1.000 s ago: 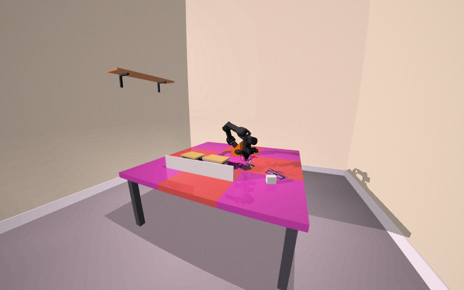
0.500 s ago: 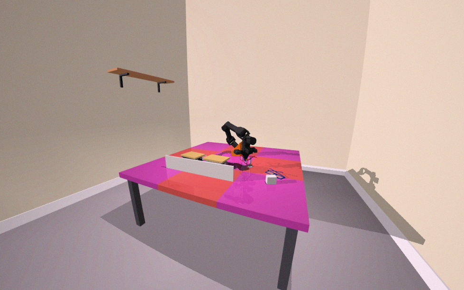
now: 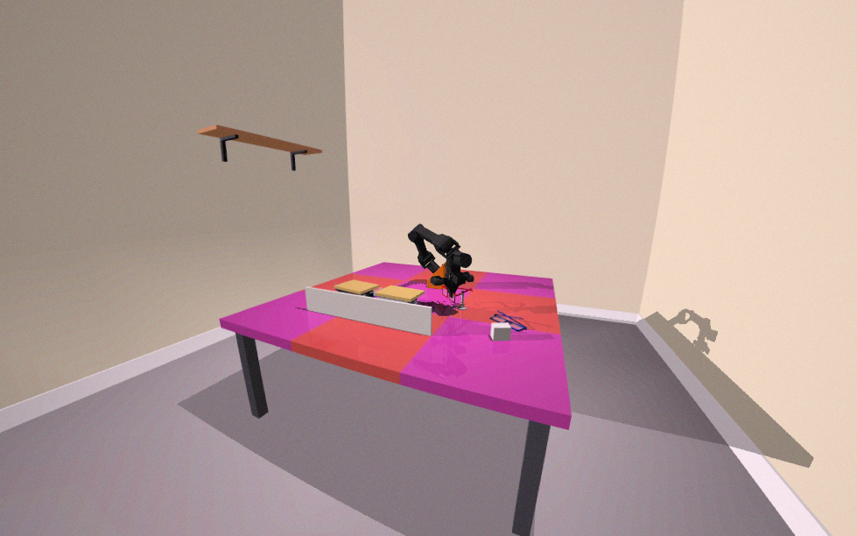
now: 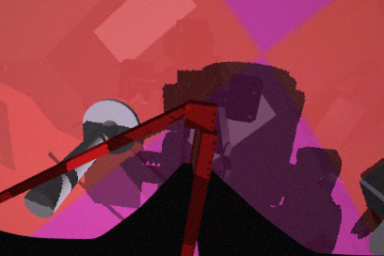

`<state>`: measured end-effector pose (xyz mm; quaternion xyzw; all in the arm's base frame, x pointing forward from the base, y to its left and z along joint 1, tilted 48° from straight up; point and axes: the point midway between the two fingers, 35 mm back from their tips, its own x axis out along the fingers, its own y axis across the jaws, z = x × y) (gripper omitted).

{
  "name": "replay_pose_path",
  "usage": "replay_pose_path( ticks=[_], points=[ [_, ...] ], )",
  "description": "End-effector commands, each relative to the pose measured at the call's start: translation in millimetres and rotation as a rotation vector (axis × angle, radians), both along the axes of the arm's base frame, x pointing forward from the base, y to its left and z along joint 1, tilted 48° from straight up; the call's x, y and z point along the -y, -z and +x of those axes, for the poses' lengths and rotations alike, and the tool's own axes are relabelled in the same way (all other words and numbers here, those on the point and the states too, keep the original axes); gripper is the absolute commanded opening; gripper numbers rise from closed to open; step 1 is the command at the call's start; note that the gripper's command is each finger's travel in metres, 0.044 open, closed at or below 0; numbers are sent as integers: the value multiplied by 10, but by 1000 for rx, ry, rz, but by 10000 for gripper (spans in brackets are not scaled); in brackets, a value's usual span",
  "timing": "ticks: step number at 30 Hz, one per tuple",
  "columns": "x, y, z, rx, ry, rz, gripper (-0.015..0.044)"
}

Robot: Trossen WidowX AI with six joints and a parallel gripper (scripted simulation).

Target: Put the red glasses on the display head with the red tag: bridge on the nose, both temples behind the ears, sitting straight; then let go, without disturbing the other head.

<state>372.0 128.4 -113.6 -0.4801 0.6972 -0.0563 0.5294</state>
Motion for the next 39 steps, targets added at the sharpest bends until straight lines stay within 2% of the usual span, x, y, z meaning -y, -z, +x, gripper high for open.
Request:
replay_pose_path(
  ticks=[1,39],
  points=[
    [32,-18,-11,-6,-6,-7,0],
    [134,-122,-72,-6,-6,-8,0]
  ],
)
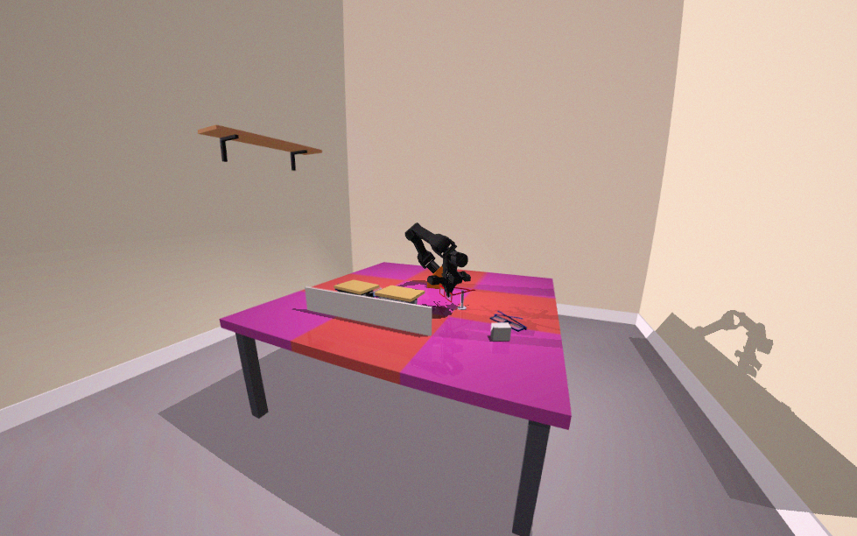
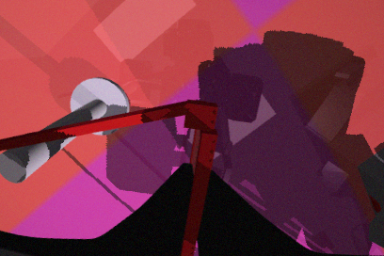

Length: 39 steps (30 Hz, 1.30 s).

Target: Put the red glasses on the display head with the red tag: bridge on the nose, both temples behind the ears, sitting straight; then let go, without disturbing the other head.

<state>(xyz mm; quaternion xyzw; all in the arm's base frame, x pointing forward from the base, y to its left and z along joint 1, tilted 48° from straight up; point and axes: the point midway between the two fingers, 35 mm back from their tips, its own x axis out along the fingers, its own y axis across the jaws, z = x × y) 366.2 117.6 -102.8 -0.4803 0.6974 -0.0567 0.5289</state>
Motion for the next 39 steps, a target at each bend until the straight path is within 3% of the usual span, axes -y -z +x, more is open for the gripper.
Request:
replay_pose_path(
  ticks=[1,39],
  points=[
    [28,-17,-17,-6,-7,-7,0],
    [114,-103,-107,-7,-7,-7,0]
  ],
)
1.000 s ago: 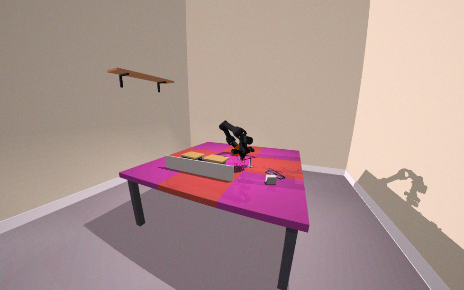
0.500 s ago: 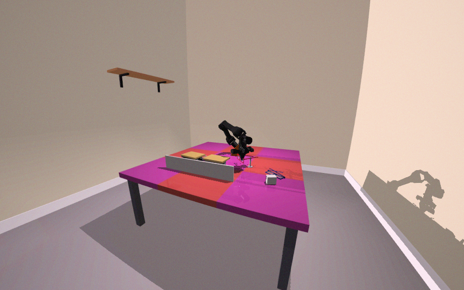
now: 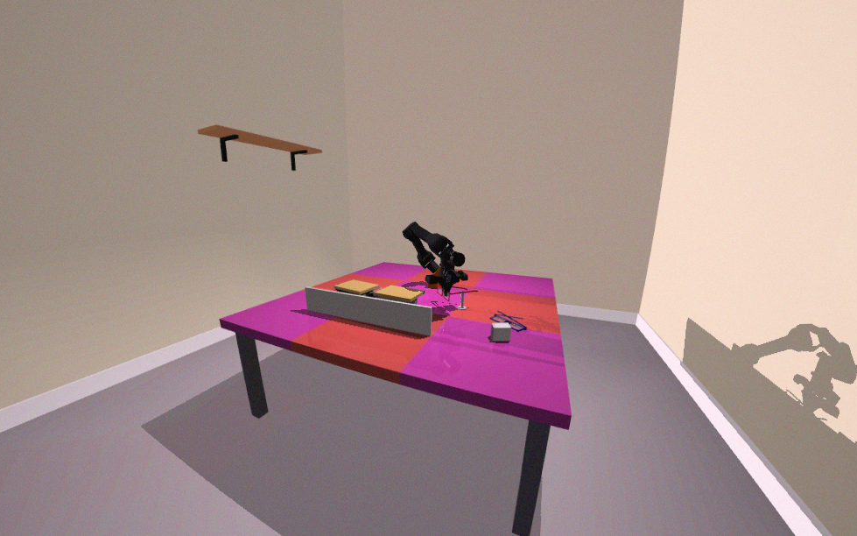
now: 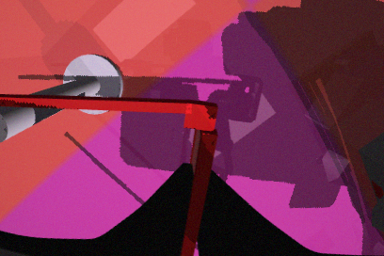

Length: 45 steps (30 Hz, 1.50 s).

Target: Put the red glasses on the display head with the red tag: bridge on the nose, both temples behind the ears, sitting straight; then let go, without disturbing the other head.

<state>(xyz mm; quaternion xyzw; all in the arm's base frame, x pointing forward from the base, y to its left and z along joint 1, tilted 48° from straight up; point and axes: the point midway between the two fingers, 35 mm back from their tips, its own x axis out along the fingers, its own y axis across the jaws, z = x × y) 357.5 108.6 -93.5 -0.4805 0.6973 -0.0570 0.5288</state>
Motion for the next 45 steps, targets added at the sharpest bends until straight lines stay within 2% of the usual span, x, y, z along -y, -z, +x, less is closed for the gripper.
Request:
replay_pose_path(
  ticks=[1,45],
  points=[
    [26,-12,-22,-7,-7,-7,0],
    [16,-3,5,-7,-7,-7,0]
  ],
)
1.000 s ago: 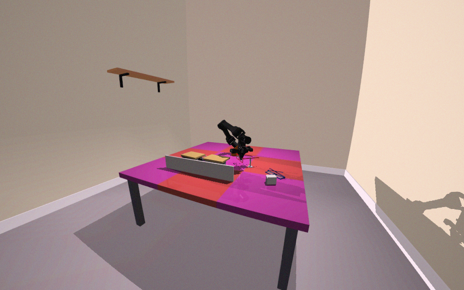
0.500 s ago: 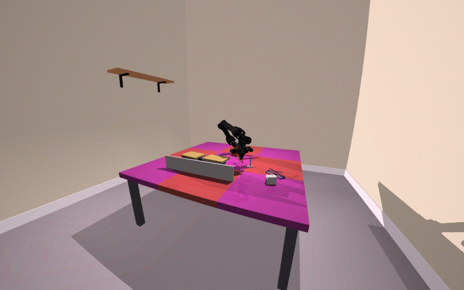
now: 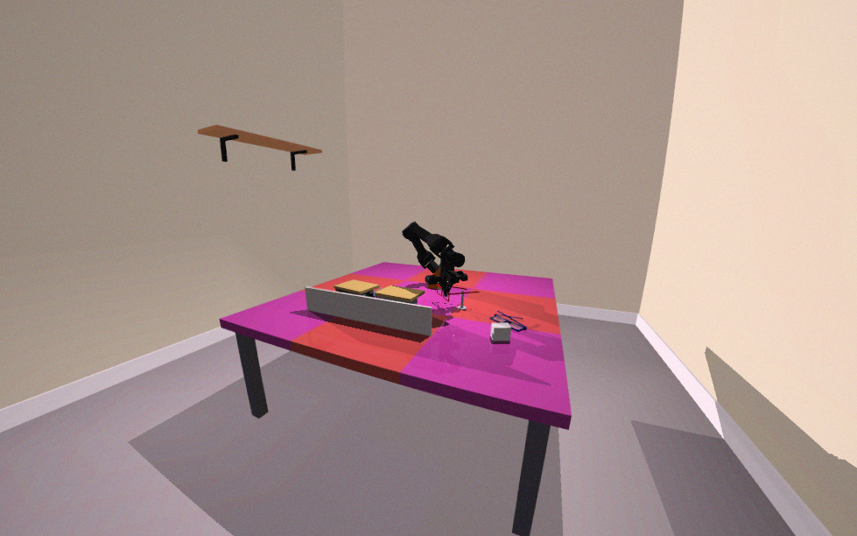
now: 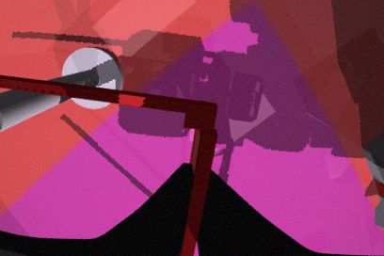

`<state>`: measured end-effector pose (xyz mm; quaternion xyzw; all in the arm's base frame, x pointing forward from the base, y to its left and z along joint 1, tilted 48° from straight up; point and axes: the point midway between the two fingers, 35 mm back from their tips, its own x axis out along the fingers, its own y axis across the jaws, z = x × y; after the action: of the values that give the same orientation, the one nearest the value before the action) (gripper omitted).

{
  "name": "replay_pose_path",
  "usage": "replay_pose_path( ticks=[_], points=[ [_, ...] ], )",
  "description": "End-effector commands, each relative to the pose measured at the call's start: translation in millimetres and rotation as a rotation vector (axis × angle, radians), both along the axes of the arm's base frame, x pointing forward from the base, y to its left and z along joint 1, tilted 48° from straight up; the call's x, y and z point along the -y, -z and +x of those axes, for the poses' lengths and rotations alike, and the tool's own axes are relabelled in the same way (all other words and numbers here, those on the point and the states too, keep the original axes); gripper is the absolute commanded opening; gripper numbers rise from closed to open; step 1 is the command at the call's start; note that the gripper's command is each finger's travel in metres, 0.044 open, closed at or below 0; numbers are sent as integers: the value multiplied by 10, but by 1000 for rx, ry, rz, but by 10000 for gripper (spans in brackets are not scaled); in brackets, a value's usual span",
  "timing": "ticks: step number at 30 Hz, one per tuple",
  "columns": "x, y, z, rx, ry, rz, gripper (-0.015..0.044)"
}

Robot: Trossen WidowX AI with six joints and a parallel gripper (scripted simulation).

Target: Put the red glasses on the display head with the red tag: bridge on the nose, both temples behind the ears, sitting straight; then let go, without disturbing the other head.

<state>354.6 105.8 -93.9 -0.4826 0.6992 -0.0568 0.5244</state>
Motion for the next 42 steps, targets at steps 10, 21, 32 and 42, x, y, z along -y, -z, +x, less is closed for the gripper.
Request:
replay_pose_path(
  ticks=[10,21,32,42],
  points=[
    [-77,-38,61,2,-6,0,0],
    [-439,-338,77,1,-6,2,0],
    [-520,-353,45,-73,-75,1,0],
    [-646,-237,-77,-353,-336,-1,0]
  ],
)
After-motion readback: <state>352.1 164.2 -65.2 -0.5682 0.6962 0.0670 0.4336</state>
